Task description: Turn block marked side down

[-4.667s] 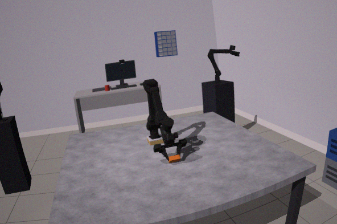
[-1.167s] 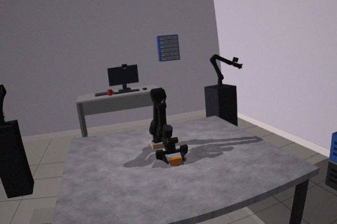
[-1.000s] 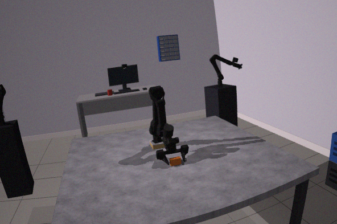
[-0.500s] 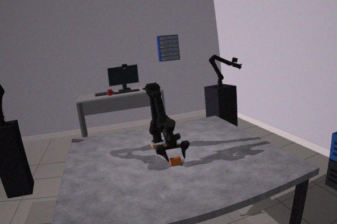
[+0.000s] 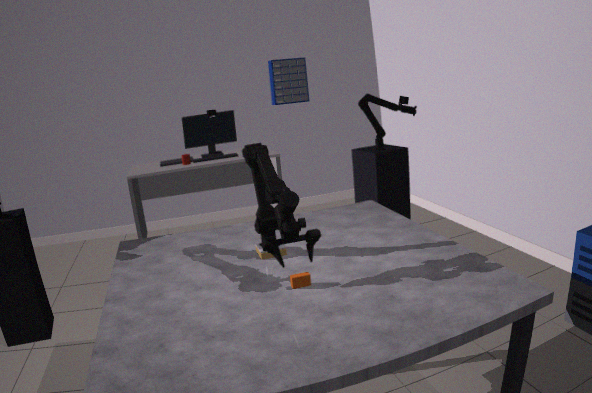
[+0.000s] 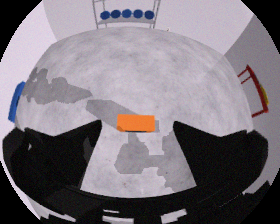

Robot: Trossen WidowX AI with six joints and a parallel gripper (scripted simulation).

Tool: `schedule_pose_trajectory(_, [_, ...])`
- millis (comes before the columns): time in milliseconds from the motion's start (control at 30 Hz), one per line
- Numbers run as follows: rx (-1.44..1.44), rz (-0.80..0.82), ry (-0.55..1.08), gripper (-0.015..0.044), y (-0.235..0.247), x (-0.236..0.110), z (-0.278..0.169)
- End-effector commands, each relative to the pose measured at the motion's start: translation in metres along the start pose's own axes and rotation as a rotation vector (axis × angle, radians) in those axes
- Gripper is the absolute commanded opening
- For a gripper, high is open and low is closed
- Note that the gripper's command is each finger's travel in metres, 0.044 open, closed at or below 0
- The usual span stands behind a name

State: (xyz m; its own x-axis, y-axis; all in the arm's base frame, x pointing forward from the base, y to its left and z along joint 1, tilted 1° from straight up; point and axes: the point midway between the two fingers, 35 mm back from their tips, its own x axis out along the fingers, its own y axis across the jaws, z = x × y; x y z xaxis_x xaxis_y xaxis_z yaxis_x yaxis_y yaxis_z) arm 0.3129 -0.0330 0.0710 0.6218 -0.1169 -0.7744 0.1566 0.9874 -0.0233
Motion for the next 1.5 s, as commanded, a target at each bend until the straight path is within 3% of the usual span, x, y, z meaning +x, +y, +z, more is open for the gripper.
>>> schedule_pose_trajectory(0, [0.011,0.005,0.037,0.0440,0.000,-0.013,-0.002])
schedule_pose_trajectory(167, [0.009,0.005,0.087,0.0440,0.000,-0.012,0.004])
schedule_pose_trajectory(733, [0.008,0.008,0.659,0.0440,0.001,-0.013,0.048])
schedule_pose_trajectory(1033, [0.008,0.008,0.665,0.0440,0.000,-0.012,0.047])
schedule_pose_trajectory(1167, [0.008,0.008,0.665,0.0440,-0.001,0.012,0.027])
schedule_pose_trajectory(1467, [0.008,0.008,0.665,0.0440,0.000,0.024,0.018])
